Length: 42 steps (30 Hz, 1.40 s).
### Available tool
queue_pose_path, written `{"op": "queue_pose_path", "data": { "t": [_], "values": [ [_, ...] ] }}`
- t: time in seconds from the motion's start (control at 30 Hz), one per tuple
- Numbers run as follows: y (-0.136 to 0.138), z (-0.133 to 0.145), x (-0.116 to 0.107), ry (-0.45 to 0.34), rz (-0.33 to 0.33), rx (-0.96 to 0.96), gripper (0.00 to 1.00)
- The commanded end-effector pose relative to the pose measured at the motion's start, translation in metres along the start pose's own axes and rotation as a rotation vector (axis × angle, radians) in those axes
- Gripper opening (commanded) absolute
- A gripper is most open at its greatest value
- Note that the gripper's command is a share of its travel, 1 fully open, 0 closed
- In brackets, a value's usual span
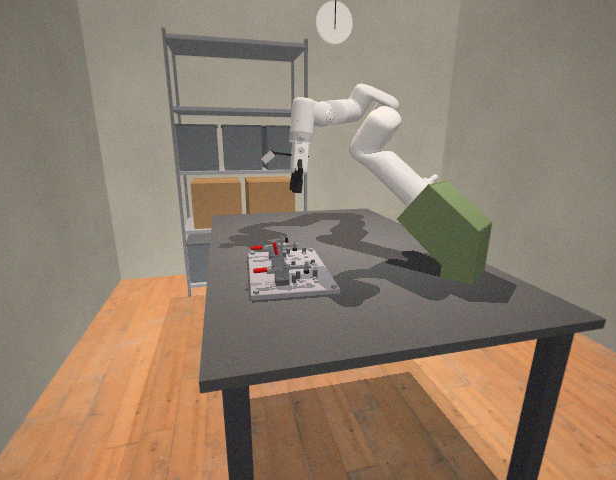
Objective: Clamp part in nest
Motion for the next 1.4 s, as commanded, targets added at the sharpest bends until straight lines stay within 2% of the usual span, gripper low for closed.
{"op": "queue_pose_path", "data": {
  "t": [0.0,0.07,0.17,0.23,0.33,0.47,0.53,0.9,1.37],
  "values": [
    [-0.032,-0.006,0.006,-0.033,0.017,-0.005,1.00],
    [-0.032,-0.006,0.006,-0.033,0.017,-0.005,1.00],
    [-0.055,-0.009,0.009,-0.048,0.018,-0.013,1.00],
    [-0.055,-0.009,0.009,-0.048,0.018,-0.013,1.00],
    [-0.075,-0.011,0.013,-0.062,0.020,-0.021,1.00],
    [-0.075,-0.011,0.013,-0.062,0.020,-0.021,1.00],
    [-0.092,-0.014,0.016,-0.074,0.020,-0.028,1.00],
    [-0.137,-0.020,0.023,-0.104,0.022,-0.045,1.00],
    [-0.162,-0.021,0.028,-0.121,0.024,-0.054,1.00]
  ]
}}
Point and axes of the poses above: the point where the finger pads meet when closed, its own x axis out along the fingers, its own y axis across the jaws, z = x × y, the point moved 2 cm from there along -x, back along the fingers, and after that the axes turned 12 degrees about -x, right-handed, at the moved point
